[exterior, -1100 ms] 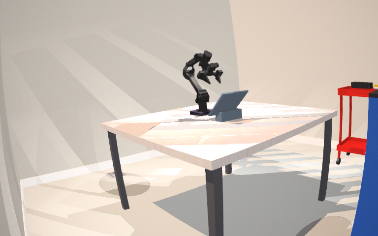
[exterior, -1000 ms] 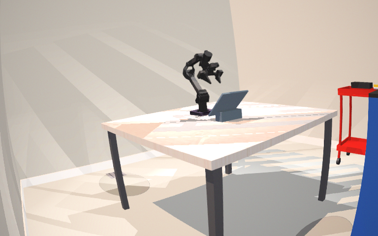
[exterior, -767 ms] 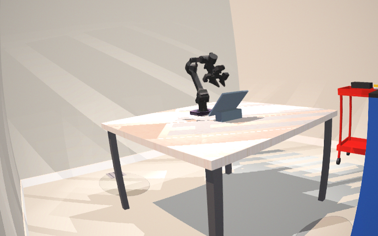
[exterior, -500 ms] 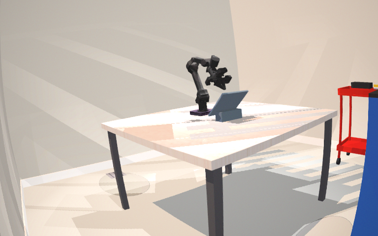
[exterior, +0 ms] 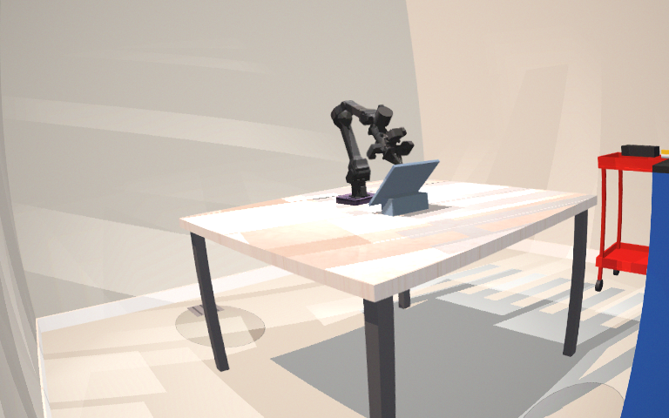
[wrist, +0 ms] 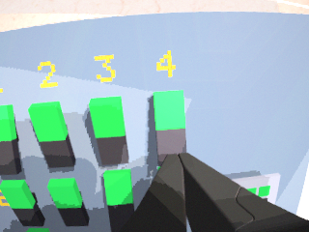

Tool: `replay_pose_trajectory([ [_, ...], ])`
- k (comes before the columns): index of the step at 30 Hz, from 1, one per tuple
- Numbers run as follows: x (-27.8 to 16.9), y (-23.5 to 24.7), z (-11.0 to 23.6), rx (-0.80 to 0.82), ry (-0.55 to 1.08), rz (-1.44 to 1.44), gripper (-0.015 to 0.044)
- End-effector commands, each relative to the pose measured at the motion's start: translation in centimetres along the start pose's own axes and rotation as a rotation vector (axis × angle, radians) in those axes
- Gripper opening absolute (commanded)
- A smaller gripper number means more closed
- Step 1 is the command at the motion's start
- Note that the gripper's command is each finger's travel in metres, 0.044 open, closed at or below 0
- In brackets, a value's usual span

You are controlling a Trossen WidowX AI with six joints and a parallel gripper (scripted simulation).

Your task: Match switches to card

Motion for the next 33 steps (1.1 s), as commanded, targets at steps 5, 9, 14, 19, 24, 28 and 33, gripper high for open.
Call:
replay_pose_trajectory([
  [5, -0.15, 0.02, -1.24, 0.001, 0.006, -0.004, 0.0000],
  [9, -0.15, 0.02, -1.27, 0.001, 0.006, -0.004, 0.0000],
  [14, -0.15, 0.02, -1.27, 0.001, 0.006, -0.004, 0.0000],
  [19, -0.15, 0.02, -1.27, 0.001, 0.006, -0.004, 0.0000],
  [24, -0.15, 0.02, -1.27, 0.001, 0.006, -0.004, 0.0000],
  [28, -0.15, 0.02, -1.30, 0.001, 0.006, -0.004, 0.0000],
  [33, -0.15, 0.02, -1.37, 0.001, 0.006, -0.004, 0.0000],
])
Point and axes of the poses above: the point midway between the two fingers, 35 mm back from their tips, its own z axis back along the fingers, its own y axis across the jaws, x = y × z, the point moved 10 cm from there along z, back along the fingers, and after that the axes turned 2 degrees about z, right-handed, at the moved point
